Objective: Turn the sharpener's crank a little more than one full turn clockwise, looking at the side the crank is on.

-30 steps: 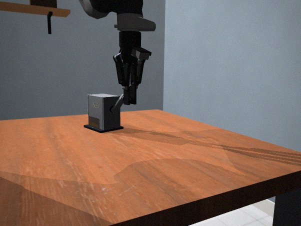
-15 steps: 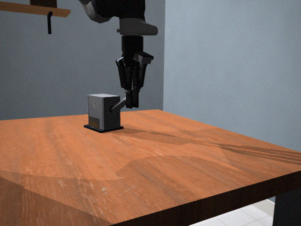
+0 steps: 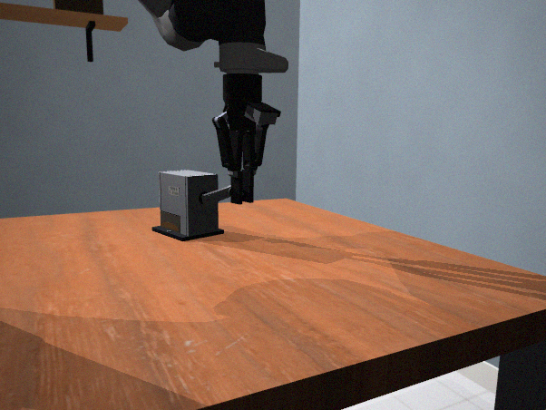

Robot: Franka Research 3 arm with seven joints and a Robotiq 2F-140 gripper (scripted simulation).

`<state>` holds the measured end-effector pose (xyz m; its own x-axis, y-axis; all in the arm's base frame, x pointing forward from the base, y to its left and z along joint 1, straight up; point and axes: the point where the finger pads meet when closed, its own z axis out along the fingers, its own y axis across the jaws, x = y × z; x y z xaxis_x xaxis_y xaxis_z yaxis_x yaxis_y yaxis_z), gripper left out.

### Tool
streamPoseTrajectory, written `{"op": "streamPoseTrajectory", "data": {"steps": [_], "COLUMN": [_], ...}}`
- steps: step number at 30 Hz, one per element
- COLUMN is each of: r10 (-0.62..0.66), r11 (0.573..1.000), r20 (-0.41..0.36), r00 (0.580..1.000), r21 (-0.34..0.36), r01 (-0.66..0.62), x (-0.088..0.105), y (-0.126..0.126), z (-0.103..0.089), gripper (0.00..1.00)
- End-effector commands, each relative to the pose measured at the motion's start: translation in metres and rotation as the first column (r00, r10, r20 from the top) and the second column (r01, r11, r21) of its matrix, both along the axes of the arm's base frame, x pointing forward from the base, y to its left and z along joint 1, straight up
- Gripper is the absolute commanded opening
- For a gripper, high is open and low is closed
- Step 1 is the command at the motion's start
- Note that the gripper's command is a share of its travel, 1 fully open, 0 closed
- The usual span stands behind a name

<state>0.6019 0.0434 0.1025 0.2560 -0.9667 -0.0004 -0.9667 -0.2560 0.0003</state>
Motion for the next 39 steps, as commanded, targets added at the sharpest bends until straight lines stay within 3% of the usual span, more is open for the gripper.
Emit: {"op": "streamPoseTrajectory", "data": {"steps": [1,39], "r10": [0.007,0.007], "r11": [1.0,1.0], "r20": [0.001,0.001], "r00": [1.0,1.0], "r21": [0.0,0.0], "r01": [-0.007,-0.007], "x": [0.001,-0.014], "y": [0.0,-0.004], "z": [-0.008,-0.049], "gripper": [0.1,0.1]}}
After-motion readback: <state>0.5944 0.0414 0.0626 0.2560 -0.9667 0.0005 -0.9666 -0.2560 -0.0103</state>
